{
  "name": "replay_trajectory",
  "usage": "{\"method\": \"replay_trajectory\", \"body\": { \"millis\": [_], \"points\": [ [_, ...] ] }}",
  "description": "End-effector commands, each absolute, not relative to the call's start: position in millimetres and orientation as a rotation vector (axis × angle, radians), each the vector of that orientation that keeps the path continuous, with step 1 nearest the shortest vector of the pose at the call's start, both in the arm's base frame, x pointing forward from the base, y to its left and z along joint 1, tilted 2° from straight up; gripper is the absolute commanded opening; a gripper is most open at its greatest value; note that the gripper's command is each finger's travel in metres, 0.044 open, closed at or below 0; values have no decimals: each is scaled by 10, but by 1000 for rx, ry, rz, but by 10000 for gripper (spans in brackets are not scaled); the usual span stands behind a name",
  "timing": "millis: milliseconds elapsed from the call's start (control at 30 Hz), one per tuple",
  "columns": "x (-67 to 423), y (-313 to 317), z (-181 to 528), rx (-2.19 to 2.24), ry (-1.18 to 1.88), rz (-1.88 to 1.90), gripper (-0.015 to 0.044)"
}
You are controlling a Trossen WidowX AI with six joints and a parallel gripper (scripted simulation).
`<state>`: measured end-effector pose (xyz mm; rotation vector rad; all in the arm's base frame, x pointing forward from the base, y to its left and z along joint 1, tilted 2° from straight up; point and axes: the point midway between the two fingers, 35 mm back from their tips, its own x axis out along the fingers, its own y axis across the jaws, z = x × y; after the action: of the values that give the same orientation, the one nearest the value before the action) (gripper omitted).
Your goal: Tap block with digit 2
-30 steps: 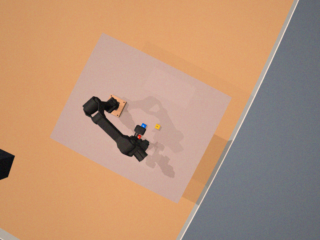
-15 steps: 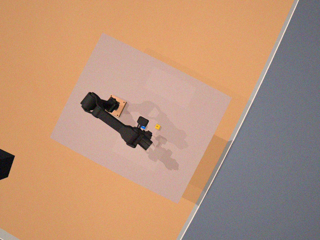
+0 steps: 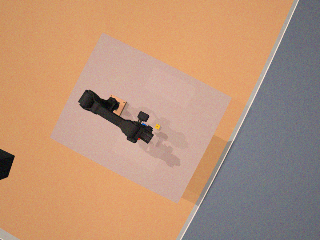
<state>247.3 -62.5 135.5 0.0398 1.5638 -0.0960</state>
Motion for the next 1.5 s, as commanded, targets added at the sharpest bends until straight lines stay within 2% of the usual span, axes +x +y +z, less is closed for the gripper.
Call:
{"method": "replay_trajectory", "body": {
  "millis": [0, 167, 433, 667, 1467],
  "points": [
    [2474, -626, 1356, 42, 1561, -102, 400],
    [2474, -626, 1356, 42, 1561, -102, 400],
    [2480, -657, 567, 42, 1562, -102, 190],
    [2477, -657, 546, 42, 1562, -102, 20],
    [2480, -667, 298, 42, 1562, -102, 20]
  ]
}}
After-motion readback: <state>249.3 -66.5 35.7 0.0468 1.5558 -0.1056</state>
